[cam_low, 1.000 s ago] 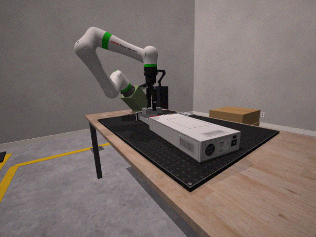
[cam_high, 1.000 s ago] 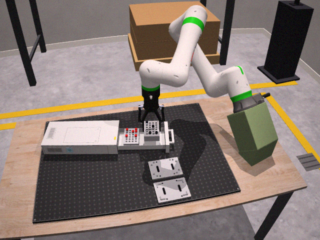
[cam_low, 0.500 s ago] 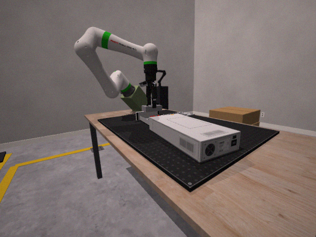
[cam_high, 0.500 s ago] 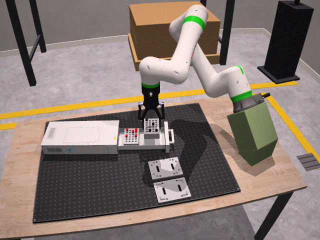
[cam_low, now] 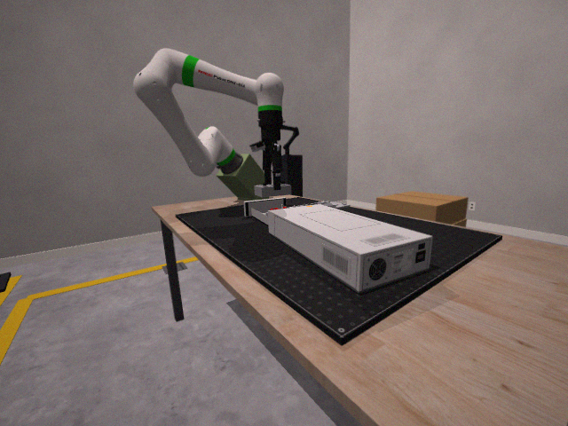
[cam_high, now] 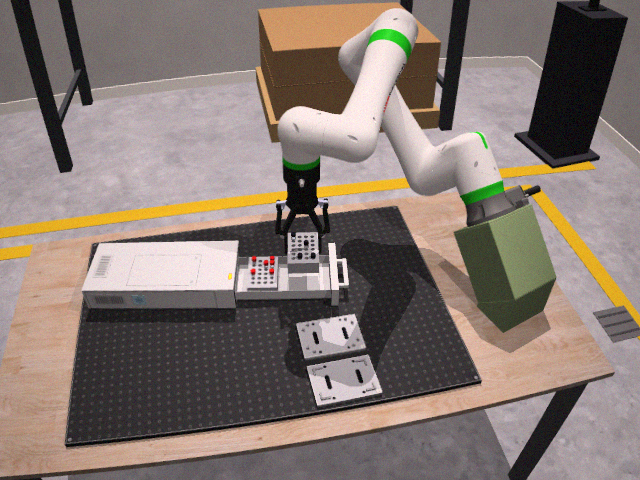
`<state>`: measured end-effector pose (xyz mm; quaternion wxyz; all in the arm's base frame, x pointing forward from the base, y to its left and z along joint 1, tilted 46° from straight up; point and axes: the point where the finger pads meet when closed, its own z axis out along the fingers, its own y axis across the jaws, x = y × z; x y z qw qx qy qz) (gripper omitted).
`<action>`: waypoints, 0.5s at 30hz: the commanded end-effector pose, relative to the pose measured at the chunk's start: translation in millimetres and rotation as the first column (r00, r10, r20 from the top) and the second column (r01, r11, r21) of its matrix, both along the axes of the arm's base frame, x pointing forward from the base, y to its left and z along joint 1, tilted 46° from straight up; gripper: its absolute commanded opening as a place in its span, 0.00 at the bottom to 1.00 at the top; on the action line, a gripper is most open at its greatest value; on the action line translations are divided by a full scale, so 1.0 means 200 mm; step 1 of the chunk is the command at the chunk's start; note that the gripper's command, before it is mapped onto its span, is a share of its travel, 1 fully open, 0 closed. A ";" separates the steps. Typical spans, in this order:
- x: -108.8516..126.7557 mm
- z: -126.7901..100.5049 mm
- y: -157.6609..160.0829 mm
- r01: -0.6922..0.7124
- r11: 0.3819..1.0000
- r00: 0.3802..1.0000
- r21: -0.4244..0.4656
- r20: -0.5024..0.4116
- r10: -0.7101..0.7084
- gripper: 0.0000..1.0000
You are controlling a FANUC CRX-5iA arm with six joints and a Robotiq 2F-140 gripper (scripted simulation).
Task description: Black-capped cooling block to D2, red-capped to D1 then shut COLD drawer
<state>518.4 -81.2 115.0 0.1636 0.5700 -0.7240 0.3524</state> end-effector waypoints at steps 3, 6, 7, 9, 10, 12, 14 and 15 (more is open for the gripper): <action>0.00 0.03 0.03 -0.001 1.000 1.000 0.000 0.001 0.001 0.10; 0.00 0.03 0.03 -0.001 1.000 1.000 0.000 0.001 0.001 0.10; -0.01 0.04 0.04 -0.001 1.000 1.000 0.000 0.001 0.001 0.10; -0.01 0.05 0.05 -0.001 1.000 1.000 0.000 0.001 0.001 0.10; -0.01 0.05 0.05 -0.001 1.000 1.000 0.000 0.001 0.001 0.10; -0.01 0.06 0.06 -0.001 1.000 1.000 0.000 0.001 0.001 0.10; -0.01 0.07 0.07 -0.001 1.000 1.000 0.000 0.001 0.001 0.10; -0.01 0.07 0.07 -0.001 1.000 1.000 0.000 0.001 0.001 0.10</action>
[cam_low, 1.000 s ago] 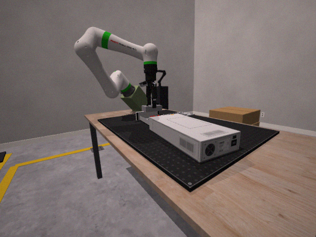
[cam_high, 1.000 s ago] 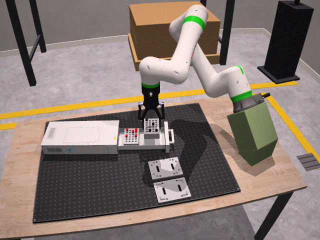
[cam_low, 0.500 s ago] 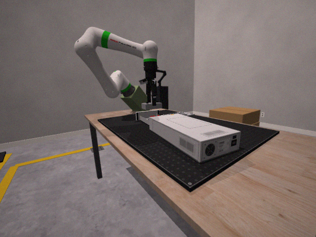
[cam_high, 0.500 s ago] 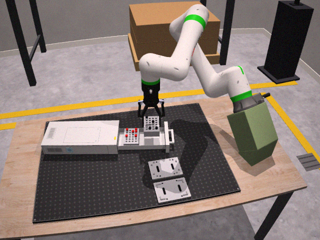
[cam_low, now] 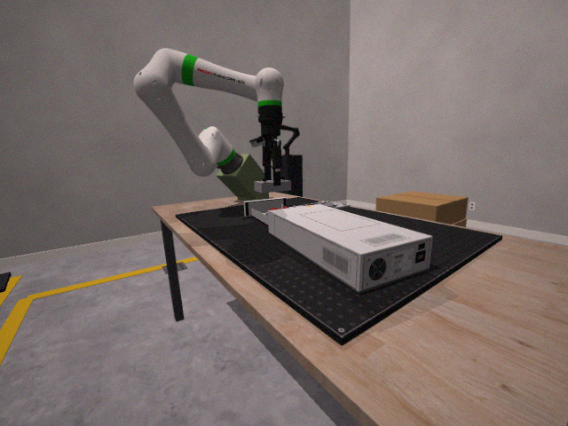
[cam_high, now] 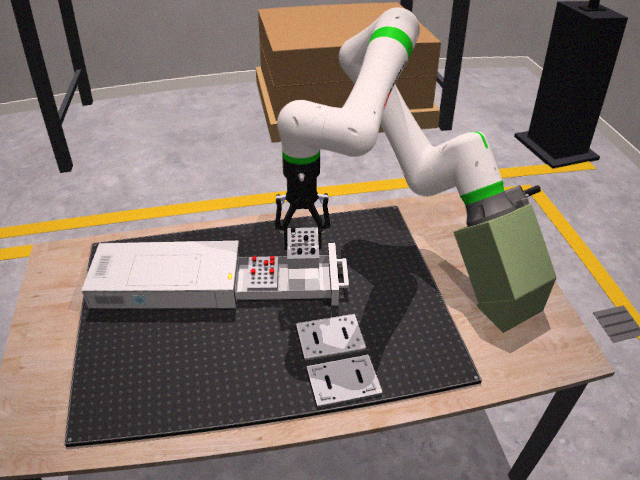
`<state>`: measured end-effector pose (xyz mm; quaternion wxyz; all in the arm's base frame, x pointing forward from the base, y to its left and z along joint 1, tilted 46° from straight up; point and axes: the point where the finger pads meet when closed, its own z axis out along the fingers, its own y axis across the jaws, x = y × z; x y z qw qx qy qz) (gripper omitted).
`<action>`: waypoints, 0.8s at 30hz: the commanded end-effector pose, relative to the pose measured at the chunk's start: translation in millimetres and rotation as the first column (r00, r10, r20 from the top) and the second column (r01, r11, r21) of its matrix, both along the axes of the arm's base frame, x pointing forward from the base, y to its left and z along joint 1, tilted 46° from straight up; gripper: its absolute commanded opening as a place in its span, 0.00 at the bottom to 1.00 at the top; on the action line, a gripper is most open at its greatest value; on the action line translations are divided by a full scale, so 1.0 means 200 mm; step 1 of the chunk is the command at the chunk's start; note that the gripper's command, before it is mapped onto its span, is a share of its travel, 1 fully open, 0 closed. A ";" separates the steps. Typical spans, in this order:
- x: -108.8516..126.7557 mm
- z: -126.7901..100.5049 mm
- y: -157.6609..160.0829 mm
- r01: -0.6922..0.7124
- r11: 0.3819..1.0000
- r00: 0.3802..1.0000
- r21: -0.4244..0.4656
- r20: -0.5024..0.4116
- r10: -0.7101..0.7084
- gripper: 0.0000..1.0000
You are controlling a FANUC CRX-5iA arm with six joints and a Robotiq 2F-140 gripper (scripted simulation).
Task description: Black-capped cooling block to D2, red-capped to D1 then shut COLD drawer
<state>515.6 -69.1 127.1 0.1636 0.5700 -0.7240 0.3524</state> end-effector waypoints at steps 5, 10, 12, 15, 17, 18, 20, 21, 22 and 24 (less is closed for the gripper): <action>0.00 0.01 0.01 -0.001 1.000 1.000 0.000 0.001 0.001 0.10; 0.00 0.01 0.01 -0.001 1.000 1.000 0.000 0.001 0.001 0.10; 0.00 0.01 0.01 -0.001 1.000 1.000 0.000 0.001 0.001 0.10; 0.00 0.01 0.01 -0.001 1.000 1.000 0.000 0.001 0.001 0.10; 0.00 0.01 0.01 -0.001 1.000 1.000 0.000 0.001 0.001 0.10; 0.00 0.01 0.01 -0.001 1.000 1.000 0.000 0.001 0.001 0.10; 0.00 -0.01 0.03 -0.039 0.999 0.999 -0.008 -0.036 0.039 0.10; 0.00 -0.02 0.04 -0.058 0.998 0.997 -0.012 -0.055 0.057 0.10; 0.00 -0.03 0.05 -0.076 0.997 0.994 -0.015 -0.073 0.075 0.10; 0.00 -0.03 0.05 -0.076 0.997 0.994 -0.015 -0.073 0.075 0.10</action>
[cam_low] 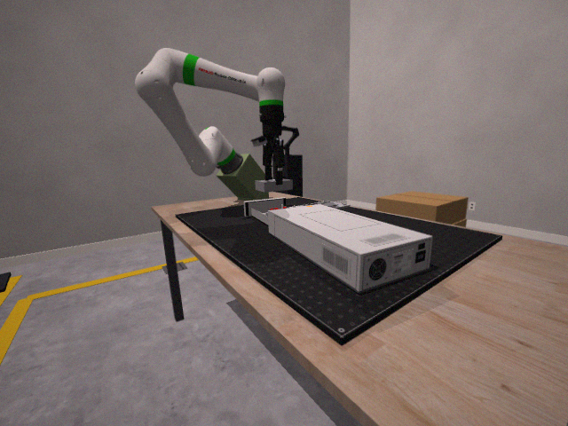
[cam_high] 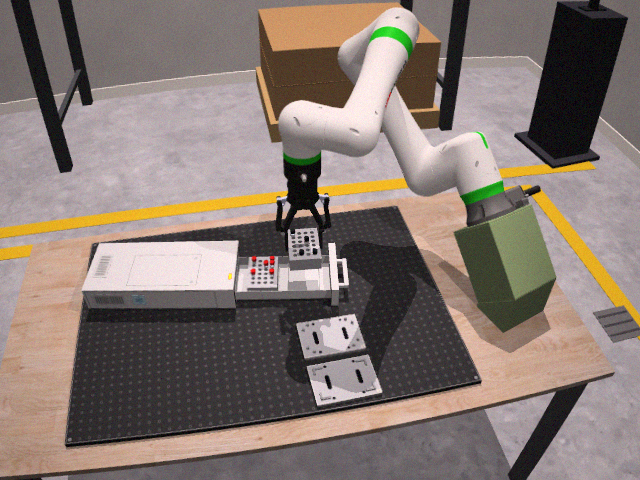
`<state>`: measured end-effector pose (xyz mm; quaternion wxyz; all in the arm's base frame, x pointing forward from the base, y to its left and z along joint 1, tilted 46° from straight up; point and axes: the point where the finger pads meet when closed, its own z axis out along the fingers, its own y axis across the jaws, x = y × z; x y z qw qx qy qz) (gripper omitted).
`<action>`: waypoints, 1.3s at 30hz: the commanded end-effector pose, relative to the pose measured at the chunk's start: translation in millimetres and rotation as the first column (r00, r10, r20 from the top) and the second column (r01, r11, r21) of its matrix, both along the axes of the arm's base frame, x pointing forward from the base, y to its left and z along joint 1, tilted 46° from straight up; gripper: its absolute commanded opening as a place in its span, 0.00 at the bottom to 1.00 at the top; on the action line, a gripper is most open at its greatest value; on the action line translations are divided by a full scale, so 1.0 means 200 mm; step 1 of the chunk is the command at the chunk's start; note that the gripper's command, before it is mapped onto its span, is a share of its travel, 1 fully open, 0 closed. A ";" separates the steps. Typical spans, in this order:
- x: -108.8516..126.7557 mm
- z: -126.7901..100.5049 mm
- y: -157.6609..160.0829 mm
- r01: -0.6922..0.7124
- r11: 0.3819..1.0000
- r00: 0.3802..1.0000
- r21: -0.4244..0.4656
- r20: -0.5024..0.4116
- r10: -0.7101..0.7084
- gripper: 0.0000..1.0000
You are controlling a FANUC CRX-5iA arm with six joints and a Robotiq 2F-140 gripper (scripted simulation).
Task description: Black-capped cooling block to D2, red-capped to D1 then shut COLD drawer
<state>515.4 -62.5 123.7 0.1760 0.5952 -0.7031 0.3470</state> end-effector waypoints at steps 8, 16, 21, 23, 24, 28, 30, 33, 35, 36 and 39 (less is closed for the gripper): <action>0.01 -0.08 0.09 -0.177 0.984 0.970 -0.025 -0.175 0.170 0.10; 0.01 -0.15 0.16 -0.306 0.952 0.909 -0.023 -0.304 0.285 0.10; 0.01 -0.19 0.20 -0.378 0.926 0.860 -0.015 -0.376 0.345 0.10; 0.02 -0.21 0.22 -0.412 0.911 0.832 -0.008 -0.410 0.373 0.10; 0.02 -0.22 0.23 -0.429 0.903 0.817 -0.004 -0.427 0.386 0.10; 0.02 -0.25 0.26 -0.495 0.869 0.753 0.014 -0.493 0.437 0.10; 0.02 -0.27 0.28 -0.526 0.850 0.717 0.026 -0.524 0.460 0.10; 0.02 -0.29 0.30 -0.556 0.830 0.679 0.038 -0.554 0.481 0.10; 0.02 -0.30 0.31 -0.571 0.820 0.660 0.045 -0.569 0.491 0.10; 0.02 -0.31 0.32 -0.585 0.809 0.640 0.052 -0.583 0.500 0.10; 0.02 -0.34 0.35 -0.626 0.776 0.578 0.075 -0.624 0.526 0.10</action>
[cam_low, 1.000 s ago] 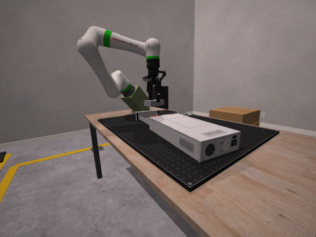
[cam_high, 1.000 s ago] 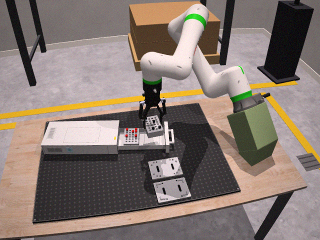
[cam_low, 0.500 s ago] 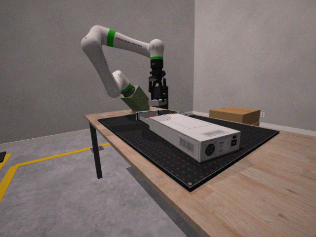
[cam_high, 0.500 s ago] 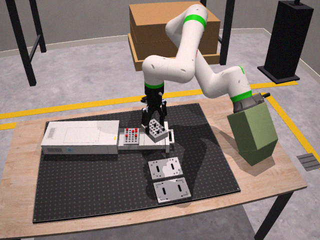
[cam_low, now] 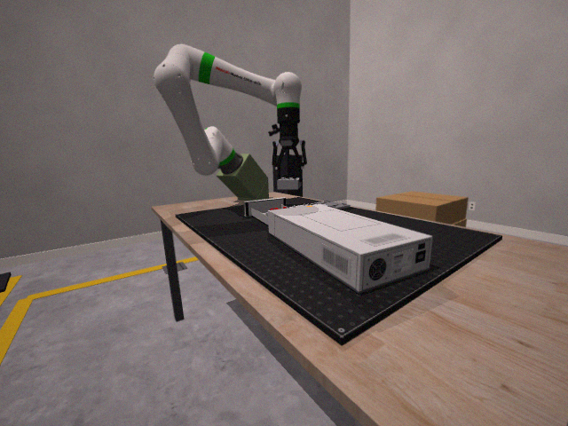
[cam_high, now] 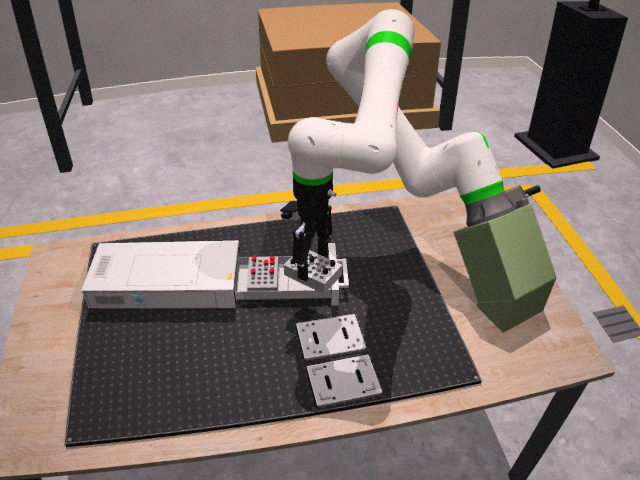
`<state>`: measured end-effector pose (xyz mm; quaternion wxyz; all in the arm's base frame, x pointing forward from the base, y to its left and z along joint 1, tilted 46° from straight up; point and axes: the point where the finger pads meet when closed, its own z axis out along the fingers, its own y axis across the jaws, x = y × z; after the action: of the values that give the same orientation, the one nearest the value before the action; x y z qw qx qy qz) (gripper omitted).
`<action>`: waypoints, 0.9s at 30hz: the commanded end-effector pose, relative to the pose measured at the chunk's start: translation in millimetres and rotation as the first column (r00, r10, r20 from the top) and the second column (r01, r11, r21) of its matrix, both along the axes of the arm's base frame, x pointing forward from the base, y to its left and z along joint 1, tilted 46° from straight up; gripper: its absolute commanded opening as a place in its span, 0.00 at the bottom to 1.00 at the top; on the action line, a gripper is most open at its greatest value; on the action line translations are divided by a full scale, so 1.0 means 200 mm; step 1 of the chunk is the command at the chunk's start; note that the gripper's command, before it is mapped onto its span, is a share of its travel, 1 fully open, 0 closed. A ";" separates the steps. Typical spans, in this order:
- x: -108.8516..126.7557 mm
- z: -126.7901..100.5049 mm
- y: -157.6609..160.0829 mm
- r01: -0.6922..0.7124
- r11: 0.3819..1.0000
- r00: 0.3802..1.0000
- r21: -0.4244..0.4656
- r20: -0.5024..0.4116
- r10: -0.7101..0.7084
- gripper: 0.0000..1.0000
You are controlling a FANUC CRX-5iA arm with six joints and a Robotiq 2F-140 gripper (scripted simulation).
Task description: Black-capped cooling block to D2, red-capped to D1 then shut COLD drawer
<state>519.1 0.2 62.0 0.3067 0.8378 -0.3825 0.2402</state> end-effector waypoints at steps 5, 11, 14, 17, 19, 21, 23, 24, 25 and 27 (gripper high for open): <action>0.01 -0.07 0.08 -0.157 0.987 0.976 -0.023 -0.158 0.151 0.10; 0.01 -0.12 0.13 -0.250 0.968 0.939 -0.026 -0.251 0.236 0.10; 0.01 -0.14 0.15 -0.287 0.958 0.919 -0.024 -0.288 0.268 0.10; 0.01 -0.17 0.18 -0.341 0.940 0.885 -0.019 -0.342 0.314 0.10; 0.01 -0.19 0.20 -0.377 0.926 0.860 -0.014 -0.378 0.344 0.10; 0.02 -0.21 0.22 -0.411 0.911 0.832 -0.008 -0.412 0.372 0.10; 0.02 -0.22 0.24 -0.445 0.895 0.802 0.000 -0.446 0.398 0.10; 0.02 -0.23 0.25 -0.462 0.887 0.786 0.004 -0.462 0.411 0.10; 0.02 -0.24 0.25 -0.478 0.878 0.769 0.009 -0.479 0.424 0.10; 0.02 -0.26 0.27 -0.510 0.860 0.734 0.020 -0.511 0.447 0.10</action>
<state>521.8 46.6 16.3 0.3674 0.9161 -0.0940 0.1305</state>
